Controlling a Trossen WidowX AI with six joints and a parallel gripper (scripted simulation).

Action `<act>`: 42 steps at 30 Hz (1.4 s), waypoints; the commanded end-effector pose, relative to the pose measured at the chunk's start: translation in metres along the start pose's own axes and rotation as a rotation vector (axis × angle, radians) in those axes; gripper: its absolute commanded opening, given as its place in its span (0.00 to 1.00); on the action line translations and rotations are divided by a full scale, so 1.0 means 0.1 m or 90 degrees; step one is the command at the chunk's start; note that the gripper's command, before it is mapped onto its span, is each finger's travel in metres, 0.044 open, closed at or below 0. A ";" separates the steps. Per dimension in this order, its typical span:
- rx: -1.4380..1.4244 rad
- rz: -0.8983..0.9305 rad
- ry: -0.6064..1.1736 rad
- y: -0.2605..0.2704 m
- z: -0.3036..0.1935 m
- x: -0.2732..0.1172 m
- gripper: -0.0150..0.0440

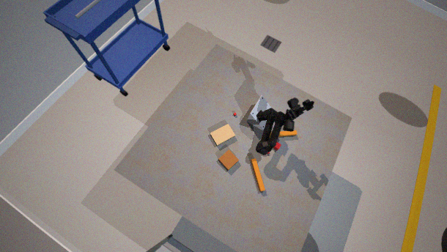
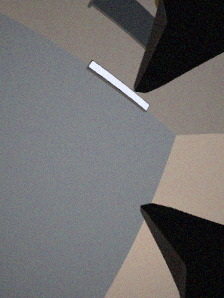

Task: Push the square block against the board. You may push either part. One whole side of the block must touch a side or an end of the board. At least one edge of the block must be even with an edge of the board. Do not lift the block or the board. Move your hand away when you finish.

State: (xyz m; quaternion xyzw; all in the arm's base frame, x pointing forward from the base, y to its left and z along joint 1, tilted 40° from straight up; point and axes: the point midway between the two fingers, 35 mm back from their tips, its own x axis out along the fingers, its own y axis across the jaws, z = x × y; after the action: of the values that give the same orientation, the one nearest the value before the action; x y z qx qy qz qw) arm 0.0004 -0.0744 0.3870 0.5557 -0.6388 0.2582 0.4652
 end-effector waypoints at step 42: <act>0.723 0.014 -0.397 -0.21 1.36 0.94 0.25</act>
State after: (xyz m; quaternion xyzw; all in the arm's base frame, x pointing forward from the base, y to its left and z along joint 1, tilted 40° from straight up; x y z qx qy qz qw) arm -0.0237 -0.2249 0.4089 0.7494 -0.5292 0.3921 -0.0684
